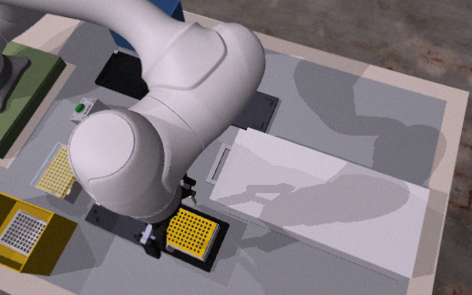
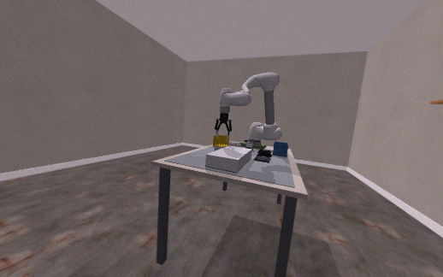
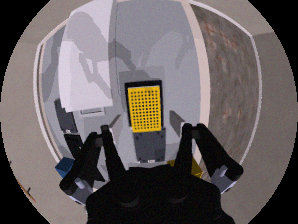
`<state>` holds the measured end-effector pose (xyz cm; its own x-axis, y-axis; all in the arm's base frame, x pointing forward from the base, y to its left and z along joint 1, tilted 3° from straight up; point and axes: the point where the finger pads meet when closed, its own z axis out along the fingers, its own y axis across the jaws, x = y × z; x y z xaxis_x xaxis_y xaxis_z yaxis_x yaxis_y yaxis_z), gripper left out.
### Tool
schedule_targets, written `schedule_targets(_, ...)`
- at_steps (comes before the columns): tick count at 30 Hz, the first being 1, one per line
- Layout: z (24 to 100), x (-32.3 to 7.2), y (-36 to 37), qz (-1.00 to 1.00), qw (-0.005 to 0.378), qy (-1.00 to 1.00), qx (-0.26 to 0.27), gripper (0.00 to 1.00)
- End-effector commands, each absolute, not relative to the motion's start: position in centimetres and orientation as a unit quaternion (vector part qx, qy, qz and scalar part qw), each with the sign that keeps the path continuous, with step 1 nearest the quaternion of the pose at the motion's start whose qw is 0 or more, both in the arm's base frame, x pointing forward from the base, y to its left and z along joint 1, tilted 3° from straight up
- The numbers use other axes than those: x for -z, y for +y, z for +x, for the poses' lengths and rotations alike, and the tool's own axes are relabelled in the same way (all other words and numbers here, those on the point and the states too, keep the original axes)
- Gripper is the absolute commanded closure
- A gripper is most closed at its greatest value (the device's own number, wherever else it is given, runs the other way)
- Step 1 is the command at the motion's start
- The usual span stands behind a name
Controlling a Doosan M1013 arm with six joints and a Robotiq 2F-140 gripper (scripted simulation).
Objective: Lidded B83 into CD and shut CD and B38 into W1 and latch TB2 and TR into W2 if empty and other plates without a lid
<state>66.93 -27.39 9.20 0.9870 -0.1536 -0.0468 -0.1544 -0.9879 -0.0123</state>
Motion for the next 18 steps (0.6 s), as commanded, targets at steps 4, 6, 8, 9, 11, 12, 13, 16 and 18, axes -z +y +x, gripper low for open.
schedule_targets(4, 66.9, -8.6, -27.4, -0.997, 0.008, 0.077, -0.023, 0.34)
schedule_targets(6, 66.9, -8.3, -27.4, -0.997, 0.008, 0.077, -0.023, 0.34)
schedule_targets(8, 66.9, -8.1, -27.4, -0.997, 0.008, 0.077, -0.023, 0.34)
schedule_targets(9, 66.9, -7.9, -27.4, -0.997, 0.008, 0.077, -0.023, 0.34)
schedule_targets(11, 66.9, -7.7, -27.4, -0.997, 0.008, 0.077, -0.023, 0.34)
schedule_targets(12, 66.9, -7.5, -27.4, -0.997, 0.008, 0.077, -0.023, 0.34)
schedule_targets(13, 66.9, -7.4, -27.4, -0.997, 0.008, 0.077, -0.023, 0.34)
schedule_targets(16, 66.8, -7.0, -27.3, -0.997, 0.008, 0.077, -0.023, 0.34)
schedule_targets(18, 66.8, -6.9, -27.3, -0.997, 0.008, 0.077, -0.023, 0.34)
